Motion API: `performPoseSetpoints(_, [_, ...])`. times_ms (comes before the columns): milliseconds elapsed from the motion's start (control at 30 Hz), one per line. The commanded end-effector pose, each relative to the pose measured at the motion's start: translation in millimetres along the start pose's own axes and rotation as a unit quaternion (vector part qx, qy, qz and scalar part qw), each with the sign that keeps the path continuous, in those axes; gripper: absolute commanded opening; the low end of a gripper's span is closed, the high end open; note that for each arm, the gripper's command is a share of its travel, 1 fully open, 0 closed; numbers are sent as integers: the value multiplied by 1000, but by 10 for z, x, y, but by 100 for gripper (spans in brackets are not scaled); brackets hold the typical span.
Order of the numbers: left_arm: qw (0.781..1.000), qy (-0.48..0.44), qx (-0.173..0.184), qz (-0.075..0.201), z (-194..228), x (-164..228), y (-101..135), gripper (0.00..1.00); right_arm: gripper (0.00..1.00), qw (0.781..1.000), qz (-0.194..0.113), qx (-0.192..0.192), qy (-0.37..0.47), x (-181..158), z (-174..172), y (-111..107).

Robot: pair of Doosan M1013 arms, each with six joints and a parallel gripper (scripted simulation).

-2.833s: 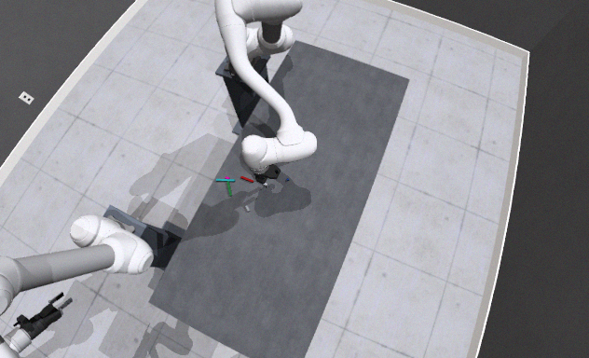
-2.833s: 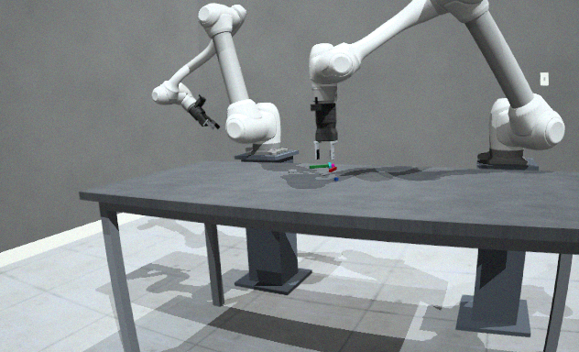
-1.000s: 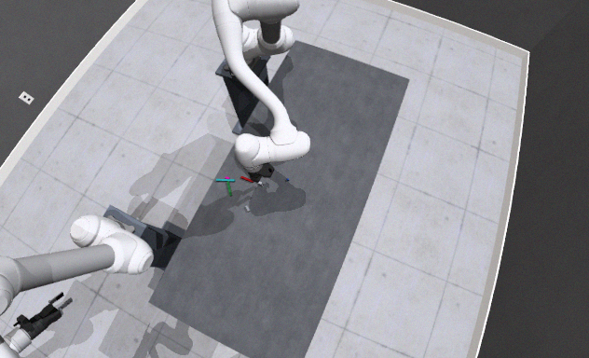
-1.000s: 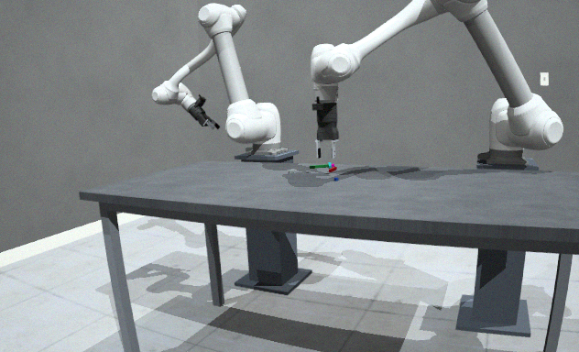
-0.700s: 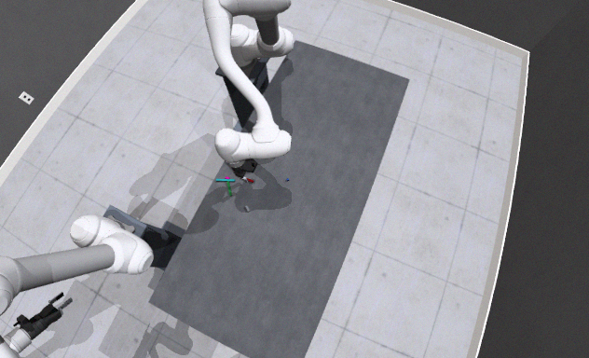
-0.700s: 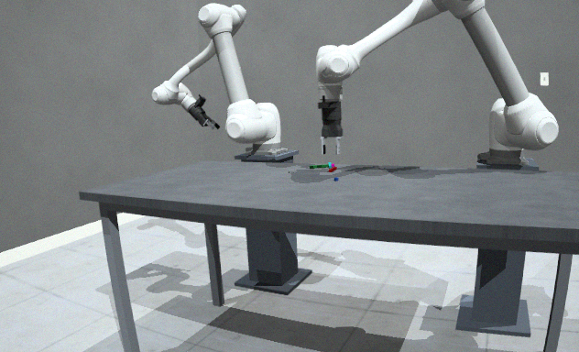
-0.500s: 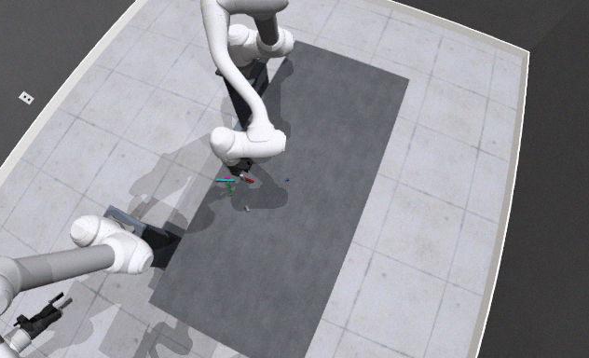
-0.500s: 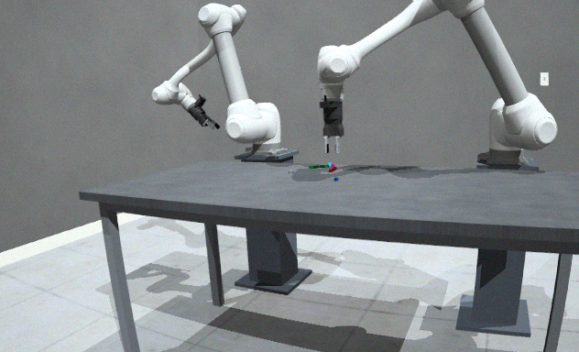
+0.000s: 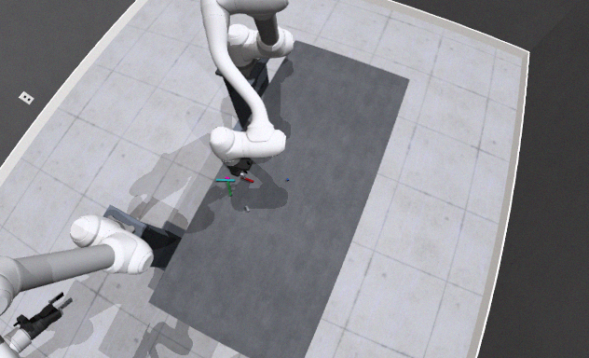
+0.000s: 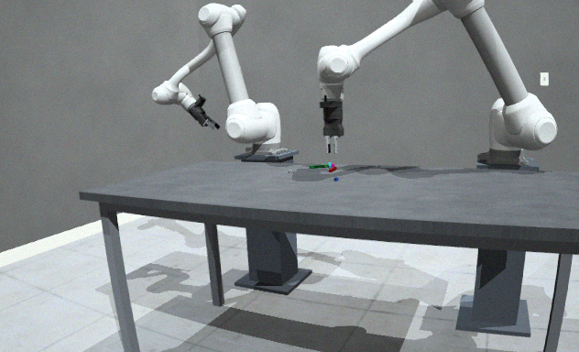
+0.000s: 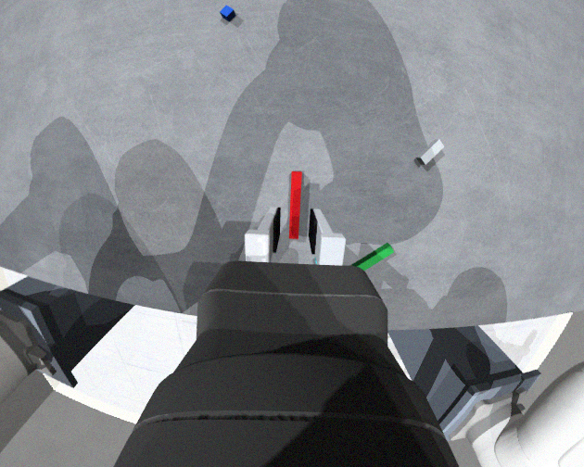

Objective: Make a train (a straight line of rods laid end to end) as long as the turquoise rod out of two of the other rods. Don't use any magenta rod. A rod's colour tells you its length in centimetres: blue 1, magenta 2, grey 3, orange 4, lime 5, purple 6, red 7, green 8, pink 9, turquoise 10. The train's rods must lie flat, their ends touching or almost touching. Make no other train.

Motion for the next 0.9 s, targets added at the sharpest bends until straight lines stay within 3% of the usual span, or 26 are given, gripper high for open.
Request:
performPoseSetpoints(0, [1000, 0, 1, -1, 4, 4, -11, 54, 100, 1000, 0, 0, 0, 1, 1, -5])
performPoseSetpoints(867, [1000, 0, 1, -1, 5, 5, 205, 54, 100, 1000, 0, 0, 0, 1, 1, -5])
Point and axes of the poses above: on each arm, the point where the finger pads meet when closed, its own y axis out along the fingers, its own x axis across the jaws, z = x × y, the point moved 1 cm from there along -y, back along the fingers, and after that the axes turned 12 degrees about y, right-handed, at the moved point
